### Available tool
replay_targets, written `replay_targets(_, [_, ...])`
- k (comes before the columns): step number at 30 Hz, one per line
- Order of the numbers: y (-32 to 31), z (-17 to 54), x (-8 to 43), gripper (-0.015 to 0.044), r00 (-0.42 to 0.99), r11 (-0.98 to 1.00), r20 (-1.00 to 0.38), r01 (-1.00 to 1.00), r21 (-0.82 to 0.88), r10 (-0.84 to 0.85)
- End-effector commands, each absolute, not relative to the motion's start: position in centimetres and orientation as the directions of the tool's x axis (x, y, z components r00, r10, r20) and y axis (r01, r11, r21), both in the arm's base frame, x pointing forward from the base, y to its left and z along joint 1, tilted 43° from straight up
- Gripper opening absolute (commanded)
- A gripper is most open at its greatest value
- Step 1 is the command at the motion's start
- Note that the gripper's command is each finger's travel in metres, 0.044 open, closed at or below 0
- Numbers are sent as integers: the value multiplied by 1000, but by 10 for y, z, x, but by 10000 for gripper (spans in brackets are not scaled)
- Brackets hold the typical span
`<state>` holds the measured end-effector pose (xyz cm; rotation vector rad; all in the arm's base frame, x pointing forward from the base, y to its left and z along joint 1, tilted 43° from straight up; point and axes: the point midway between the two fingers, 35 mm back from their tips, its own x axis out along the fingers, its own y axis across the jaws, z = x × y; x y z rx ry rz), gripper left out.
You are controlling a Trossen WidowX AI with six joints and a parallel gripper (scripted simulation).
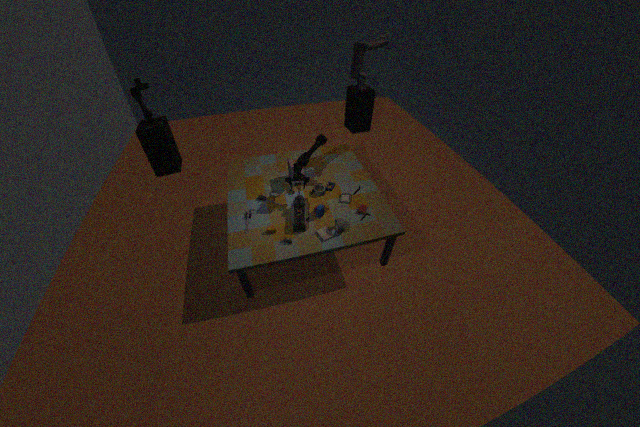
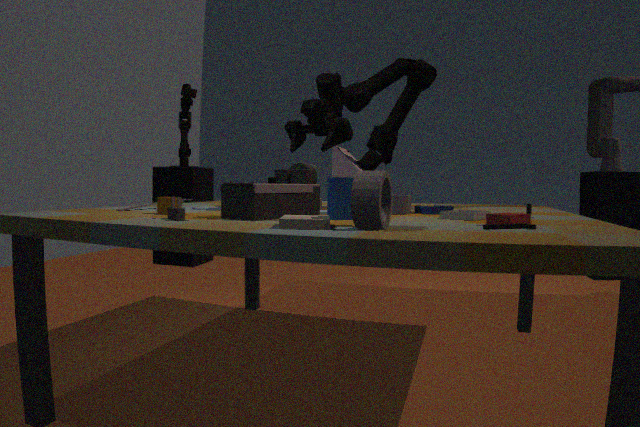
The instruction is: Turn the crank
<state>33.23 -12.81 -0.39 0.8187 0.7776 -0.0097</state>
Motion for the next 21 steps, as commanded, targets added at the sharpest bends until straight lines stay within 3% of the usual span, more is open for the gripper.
replay_targets(1, [-114, -20, 331, 440, 721, 695, -633, 302, 653, 281])
replay_targets(21, [-75, -57, 331, 440, 725, 691, -628, 300, 658, 283])
